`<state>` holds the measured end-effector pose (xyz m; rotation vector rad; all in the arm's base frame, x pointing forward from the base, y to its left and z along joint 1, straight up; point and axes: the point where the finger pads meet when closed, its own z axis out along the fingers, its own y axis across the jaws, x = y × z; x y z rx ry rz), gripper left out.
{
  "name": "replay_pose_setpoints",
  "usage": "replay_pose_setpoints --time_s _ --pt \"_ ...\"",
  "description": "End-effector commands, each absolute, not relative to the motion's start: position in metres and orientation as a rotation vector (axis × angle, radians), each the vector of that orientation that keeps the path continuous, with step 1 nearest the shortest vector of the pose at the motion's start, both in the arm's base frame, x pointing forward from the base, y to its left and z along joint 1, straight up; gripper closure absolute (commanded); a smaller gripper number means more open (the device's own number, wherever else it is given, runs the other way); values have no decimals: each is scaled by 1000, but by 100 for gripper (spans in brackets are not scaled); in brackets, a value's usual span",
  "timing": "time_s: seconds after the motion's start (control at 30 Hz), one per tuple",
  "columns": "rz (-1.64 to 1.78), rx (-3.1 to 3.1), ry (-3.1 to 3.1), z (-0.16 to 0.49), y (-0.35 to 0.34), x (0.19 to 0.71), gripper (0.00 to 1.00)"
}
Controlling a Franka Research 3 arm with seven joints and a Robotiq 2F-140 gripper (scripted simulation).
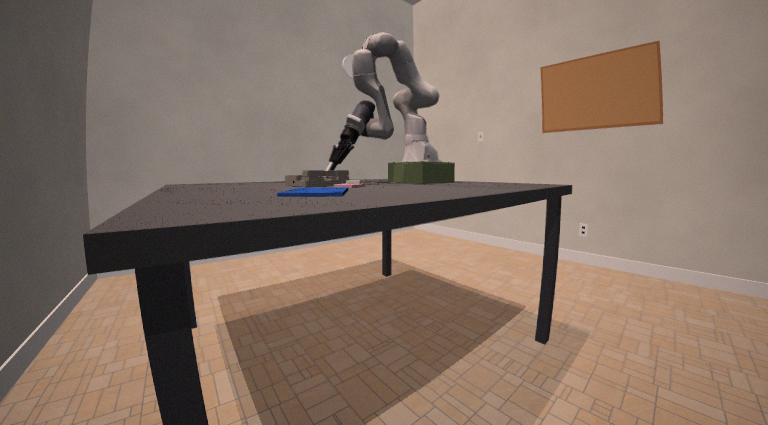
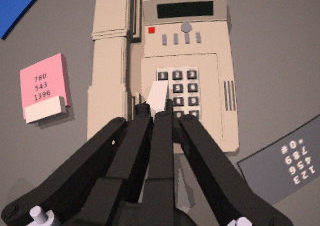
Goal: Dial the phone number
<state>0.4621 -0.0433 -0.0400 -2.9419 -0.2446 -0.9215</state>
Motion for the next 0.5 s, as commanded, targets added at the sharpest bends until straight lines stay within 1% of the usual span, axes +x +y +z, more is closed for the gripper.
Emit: replay_pose_setpoints --time_s 0.0,0.47 --pt "-927 -2940 -241 -39 -44 463 100" --pt "-927 -2940 -241 -29 -44 463 100"
